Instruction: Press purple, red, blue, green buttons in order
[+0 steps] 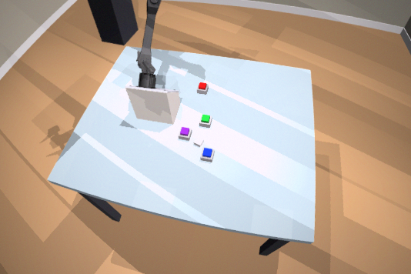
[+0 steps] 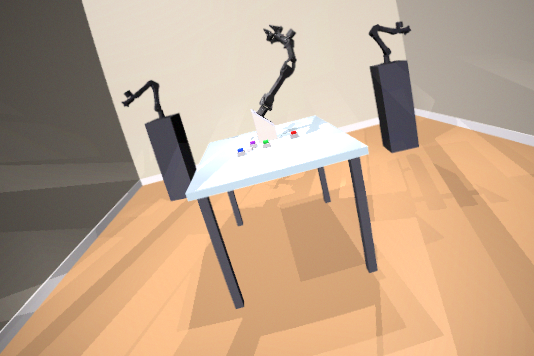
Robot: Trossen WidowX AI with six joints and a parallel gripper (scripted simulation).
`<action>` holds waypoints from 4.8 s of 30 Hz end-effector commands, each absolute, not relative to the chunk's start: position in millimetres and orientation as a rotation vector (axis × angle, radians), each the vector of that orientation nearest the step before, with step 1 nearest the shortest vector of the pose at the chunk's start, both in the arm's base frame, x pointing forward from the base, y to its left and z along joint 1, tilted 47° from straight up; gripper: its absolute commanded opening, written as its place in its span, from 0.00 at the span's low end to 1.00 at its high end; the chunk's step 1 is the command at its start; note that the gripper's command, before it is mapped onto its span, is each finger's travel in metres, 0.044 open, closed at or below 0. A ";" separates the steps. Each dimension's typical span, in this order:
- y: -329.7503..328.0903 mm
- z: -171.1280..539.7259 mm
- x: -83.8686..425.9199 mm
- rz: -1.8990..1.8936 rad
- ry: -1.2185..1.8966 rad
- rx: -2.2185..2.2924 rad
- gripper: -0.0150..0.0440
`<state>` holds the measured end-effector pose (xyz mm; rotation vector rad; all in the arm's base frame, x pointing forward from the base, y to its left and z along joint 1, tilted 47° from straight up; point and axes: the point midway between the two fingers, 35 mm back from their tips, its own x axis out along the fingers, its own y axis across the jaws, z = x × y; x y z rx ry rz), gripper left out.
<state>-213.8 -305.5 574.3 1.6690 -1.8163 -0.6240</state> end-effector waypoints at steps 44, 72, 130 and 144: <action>-330.4 50.2 226.2 -0.567 0.784 1.351 0.93; -16.4 -82.6 194.7 0.780 1.557 0.480 0.84; 44.4 -139.8 180.7 0.785 1.555 0.484 0.29; 4.5 -103.2 191.0 0.781 1.556 0.481 0.29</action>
